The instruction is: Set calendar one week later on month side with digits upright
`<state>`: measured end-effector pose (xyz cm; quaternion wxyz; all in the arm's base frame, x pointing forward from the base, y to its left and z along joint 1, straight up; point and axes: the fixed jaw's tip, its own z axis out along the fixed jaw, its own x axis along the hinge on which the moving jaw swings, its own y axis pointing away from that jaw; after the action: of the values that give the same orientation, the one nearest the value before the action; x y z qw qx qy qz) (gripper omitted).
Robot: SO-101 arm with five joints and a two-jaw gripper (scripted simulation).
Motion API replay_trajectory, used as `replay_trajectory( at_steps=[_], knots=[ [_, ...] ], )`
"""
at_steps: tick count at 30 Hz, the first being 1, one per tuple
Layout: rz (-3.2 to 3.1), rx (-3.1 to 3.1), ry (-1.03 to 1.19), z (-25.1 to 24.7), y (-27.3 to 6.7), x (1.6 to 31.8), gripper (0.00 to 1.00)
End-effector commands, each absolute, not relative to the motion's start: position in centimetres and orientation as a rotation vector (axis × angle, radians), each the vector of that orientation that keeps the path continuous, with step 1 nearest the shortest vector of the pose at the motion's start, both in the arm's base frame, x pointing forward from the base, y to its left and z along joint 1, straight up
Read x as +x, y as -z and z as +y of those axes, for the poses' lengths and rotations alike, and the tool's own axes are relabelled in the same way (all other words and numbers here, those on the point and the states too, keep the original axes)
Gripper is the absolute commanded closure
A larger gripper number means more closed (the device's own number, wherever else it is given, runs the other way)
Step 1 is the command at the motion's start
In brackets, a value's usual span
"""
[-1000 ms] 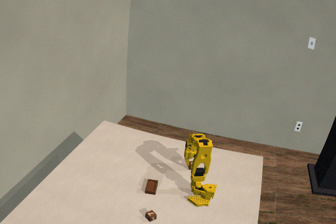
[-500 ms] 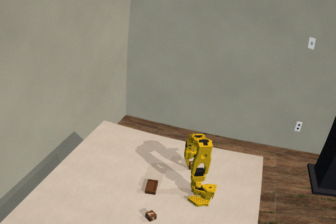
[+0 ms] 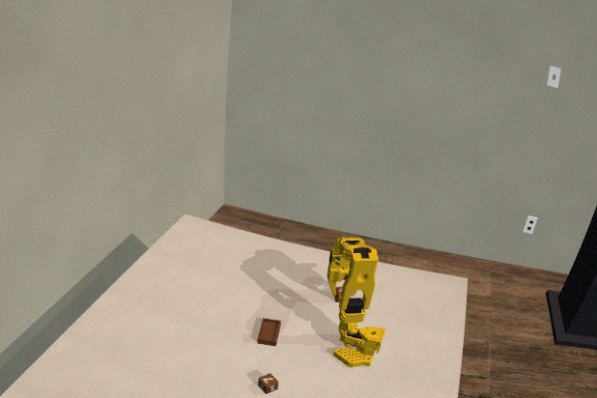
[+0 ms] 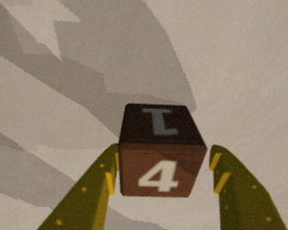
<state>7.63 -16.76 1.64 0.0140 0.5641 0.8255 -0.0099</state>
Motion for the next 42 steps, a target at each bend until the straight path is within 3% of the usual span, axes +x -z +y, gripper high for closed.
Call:
replay_trajectory(
  at_steps=[1, 9, 21, 42],
  knots=[
    [2.541, 1.773, 0.045, -17.1, -1.8, 7.6, 0.7],
    [2.541, 1.773, 0.045, -17.1, -1.8, 7.6, 0.65],
    [2.541, 1.773, 0.045, -17.1, -2.1, 7.6, 0.64],
    [2.541, 1.773, 0.045, -16.9, -7.6, 7.5, 0.64]
  ],
)
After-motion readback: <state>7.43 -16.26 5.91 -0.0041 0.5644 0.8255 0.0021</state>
